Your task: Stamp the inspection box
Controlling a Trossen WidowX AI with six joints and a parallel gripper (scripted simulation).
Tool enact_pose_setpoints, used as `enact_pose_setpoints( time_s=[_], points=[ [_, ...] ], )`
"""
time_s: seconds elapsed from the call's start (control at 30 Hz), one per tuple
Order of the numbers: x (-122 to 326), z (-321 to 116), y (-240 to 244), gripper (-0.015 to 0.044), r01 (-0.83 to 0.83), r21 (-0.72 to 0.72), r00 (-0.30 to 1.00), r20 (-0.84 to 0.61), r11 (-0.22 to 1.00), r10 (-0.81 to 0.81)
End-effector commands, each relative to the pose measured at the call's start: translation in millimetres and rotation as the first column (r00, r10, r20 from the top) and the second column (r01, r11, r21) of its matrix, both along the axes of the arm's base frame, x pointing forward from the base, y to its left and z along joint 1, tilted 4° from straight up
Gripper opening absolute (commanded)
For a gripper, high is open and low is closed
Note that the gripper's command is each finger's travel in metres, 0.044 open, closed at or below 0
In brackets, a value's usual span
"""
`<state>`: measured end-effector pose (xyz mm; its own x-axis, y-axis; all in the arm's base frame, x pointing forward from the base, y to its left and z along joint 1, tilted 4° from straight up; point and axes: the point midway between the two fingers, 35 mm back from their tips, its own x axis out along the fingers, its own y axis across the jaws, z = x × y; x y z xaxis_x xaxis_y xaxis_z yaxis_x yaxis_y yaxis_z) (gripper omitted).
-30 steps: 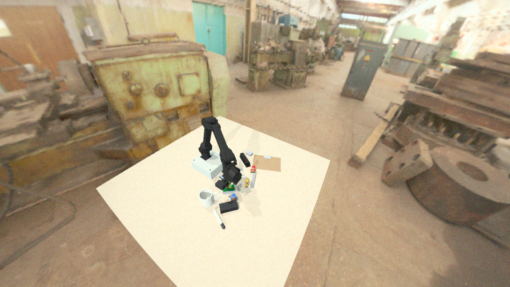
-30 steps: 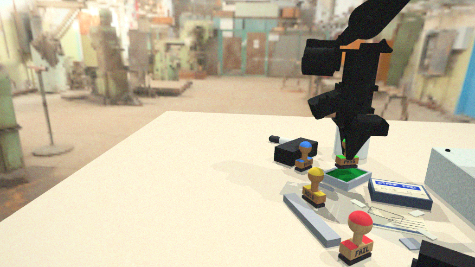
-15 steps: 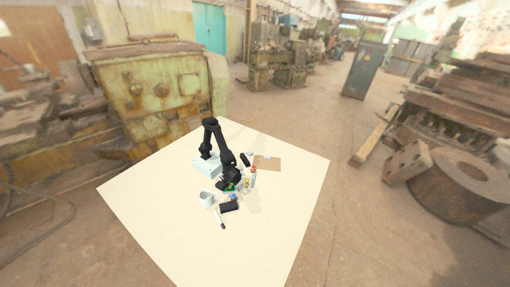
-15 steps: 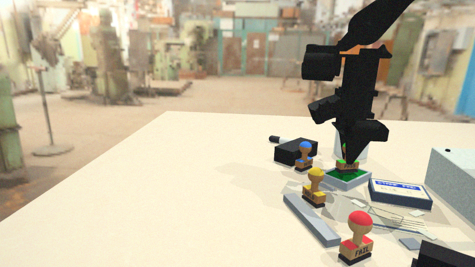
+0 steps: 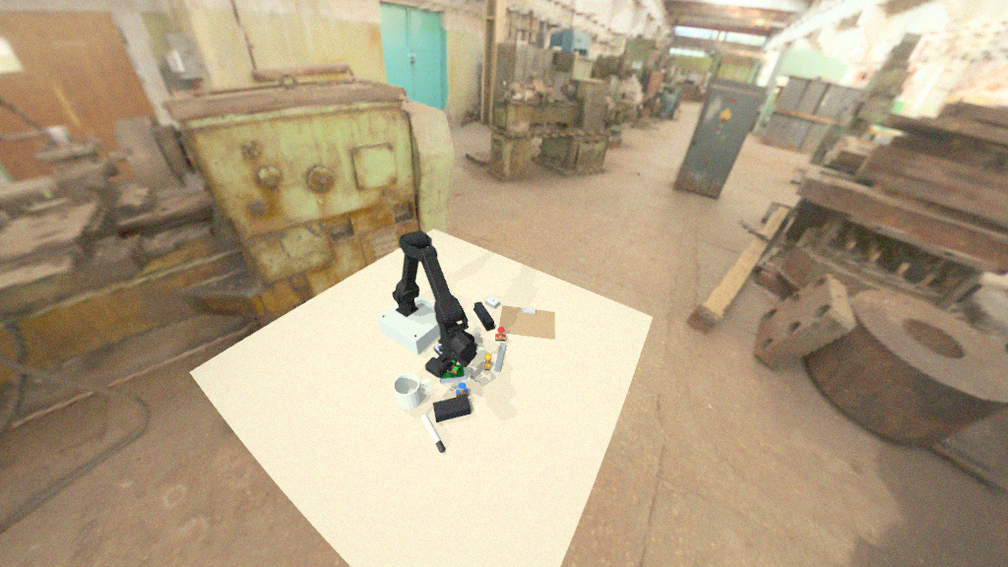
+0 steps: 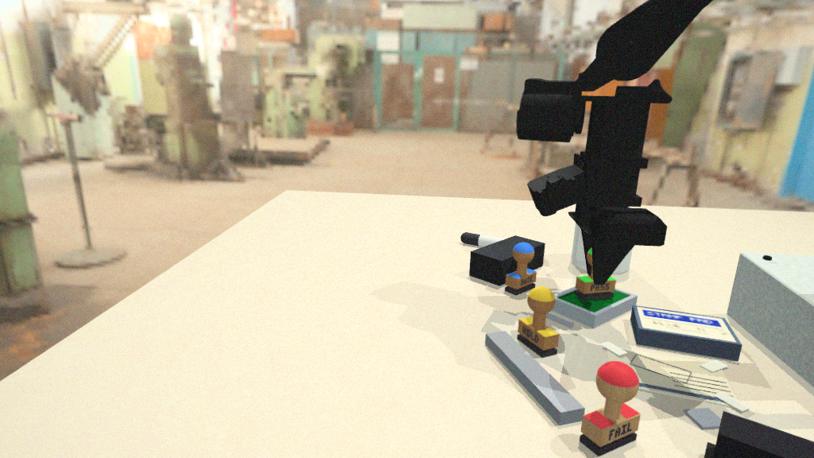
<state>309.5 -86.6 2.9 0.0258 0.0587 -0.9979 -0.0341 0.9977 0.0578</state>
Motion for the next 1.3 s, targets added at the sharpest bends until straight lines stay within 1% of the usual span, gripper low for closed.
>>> enact_pose_setpoints(
  time_s=[0.0, 1.27],
  points=[
    [0.3, -1.4, 0.6, 0.0000, 0.000, 0.003, 1.000, 0.001, 1.000, 0.000],
    [0.4, -4.9, 0.8, 0.0000, 0.000, 0.003, 1.000, 0.001, 1.000, 0.000]
  ],
)
